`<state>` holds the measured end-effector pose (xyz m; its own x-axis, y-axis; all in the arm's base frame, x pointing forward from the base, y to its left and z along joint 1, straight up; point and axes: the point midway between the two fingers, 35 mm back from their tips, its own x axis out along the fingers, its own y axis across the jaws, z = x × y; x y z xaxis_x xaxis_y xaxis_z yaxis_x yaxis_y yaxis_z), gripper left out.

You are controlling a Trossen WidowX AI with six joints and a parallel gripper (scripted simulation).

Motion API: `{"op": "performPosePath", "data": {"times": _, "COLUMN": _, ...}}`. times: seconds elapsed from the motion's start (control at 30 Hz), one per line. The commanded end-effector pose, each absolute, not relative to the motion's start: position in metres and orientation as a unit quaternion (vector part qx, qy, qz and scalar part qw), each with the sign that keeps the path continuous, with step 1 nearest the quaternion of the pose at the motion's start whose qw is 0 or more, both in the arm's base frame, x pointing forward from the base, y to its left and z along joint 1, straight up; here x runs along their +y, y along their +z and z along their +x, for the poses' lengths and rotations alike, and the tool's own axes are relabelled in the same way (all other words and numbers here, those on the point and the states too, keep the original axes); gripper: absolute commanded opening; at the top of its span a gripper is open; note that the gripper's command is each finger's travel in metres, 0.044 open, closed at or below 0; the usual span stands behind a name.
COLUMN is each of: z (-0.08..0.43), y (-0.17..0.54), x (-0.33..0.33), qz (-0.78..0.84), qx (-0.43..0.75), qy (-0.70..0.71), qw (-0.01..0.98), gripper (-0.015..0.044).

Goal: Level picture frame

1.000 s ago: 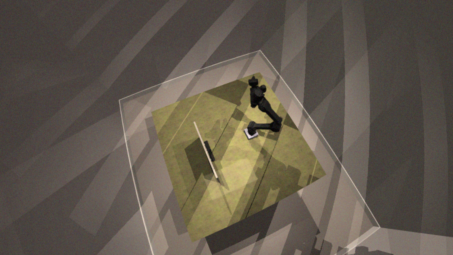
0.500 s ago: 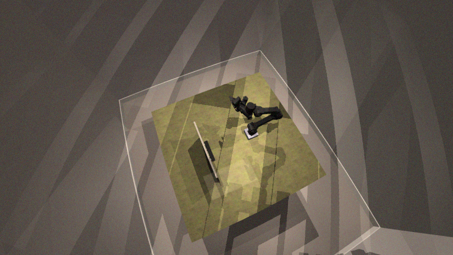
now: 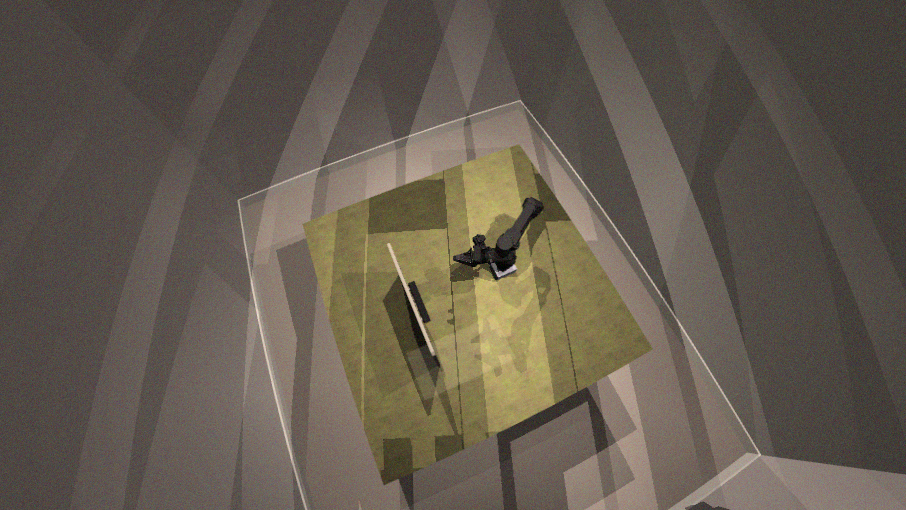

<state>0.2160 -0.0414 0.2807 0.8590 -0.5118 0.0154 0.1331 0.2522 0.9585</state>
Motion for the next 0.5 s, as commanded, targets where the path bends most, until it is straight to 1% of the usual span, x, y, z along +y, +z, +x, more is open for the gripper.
{"op": "performPosePath", "data": {"times": 0.0, "z": 0.221, "y": 0.251, "x": 0.0, "qz": 0.589, "qx": -0.104, "qy": -0.133, "qw": 0.79, "gripper": 0.026}}
{"op": "performPosePath", "data": {"times": 0.1, "z": 0.22, "y": 0.23, "x": 0.027, "qz": 0.593, "qx": -0.063, "qy": -0.083, "qw": 0.798, "gripper": 0.026}}
{"op": "performPosePath", "data": {"times": 0.47, "z": 0.22, "y": 0.229, "x": 0.029, "qz": 0.594, "qx": -0.06, "qy": -0.079, "qw": 0.799, "gripper": 0.026}}
